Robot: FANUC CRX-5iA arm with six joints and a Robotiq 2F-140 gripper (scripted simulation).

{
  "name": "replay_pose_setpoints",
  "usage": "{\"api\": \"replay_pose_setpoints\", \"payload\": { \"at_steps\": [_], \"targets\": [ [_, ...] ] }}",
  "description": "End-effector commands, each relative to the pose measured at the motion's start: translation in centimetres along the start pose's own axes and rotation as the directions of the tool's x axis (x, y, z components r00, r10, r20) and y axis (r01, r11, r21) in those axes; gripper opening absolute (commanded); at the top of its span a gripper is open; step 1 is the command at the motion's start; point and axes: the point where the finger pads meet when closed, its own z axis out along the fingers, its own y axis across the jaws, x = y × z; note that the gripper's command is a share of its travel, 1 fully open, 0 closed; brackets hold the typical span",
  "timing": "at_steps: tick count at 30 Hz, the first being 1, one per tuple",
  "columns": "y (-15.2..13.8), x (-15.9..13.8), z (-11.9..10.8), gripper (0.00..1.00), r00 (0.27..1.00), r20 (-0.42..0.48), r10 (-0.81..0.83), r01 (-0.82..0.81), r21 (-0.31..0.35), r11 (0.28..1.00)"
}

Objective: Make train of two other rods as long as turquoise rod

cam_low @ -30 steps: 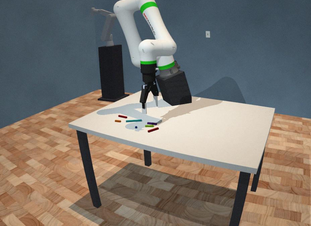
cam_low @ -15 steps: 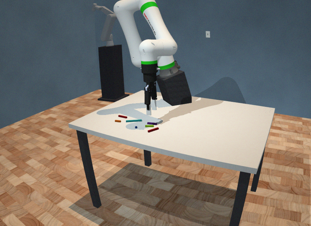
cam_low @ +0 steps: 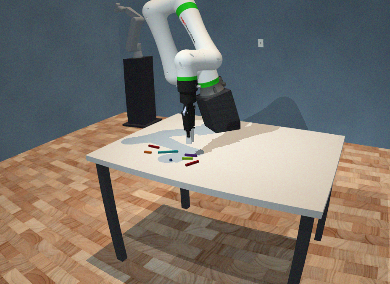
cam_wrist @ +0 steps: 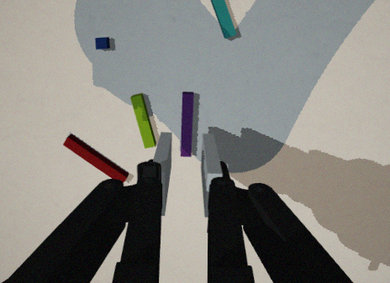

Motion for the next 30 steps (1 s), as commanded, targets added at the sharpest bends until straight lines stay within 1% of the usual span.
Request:
{"api": "replay_pose_setpoints", "payload": {
  "at_steps": [1, 18, 30],
  "targets": [
    [-0.02, -0.01, -0.01, 0.15, 1.0, 0.0, 0.0, 0.0, 0.0, 1.0],
    [-0.02, -0.01, 0.06, 0.15, 1.0, 0.0, 0.0, 0.0, 0.0, 1.0],
    [-0.02, 0.0, 0.75, 0.15, 1.0, 0.0, 0.0, 0.0, 0.0, 1.0]
  ]
}}
